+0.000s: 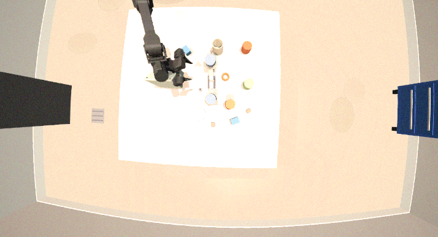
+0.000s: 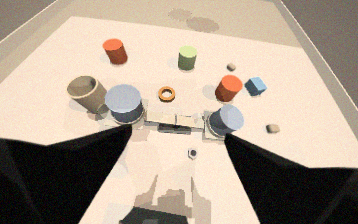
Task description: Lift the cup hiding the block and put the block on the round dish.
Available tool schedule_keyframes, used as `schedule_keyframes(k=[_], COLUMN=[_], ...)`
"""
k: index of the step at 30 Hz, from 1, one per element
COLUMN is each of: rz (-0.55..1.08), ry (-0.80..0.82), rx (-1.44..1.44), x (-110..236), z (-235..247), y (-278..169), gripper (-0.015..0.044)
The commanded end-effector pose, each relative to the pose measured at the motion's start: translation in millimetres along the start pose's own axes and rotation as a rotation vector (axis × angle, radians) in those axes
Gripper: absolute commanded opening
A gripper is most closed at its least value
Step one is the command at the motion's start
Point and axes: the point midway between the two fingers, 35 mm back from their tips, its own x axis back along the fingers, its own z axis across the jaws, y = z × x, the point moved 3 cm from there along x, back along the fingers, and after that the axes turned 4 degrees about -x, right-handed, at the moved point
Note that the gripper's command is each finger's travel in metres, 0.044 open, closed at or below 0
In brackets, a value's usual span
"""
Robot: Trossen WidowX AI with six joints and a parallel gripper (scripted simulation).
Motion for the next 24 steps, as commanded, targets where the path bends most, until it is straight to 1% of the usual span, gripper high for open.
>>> schedule_keyframes(k=[1,14,24], rz=[0.035,0.224,0.361], ry=[-0.001,-0.055,-0.141], rx=[-0.070,-0.458,-0.750], x=[-3,-25,-57], z=[-6,-36,-59], y=[4,30,42], gripper=[0.0440,0.0440,0.0440])
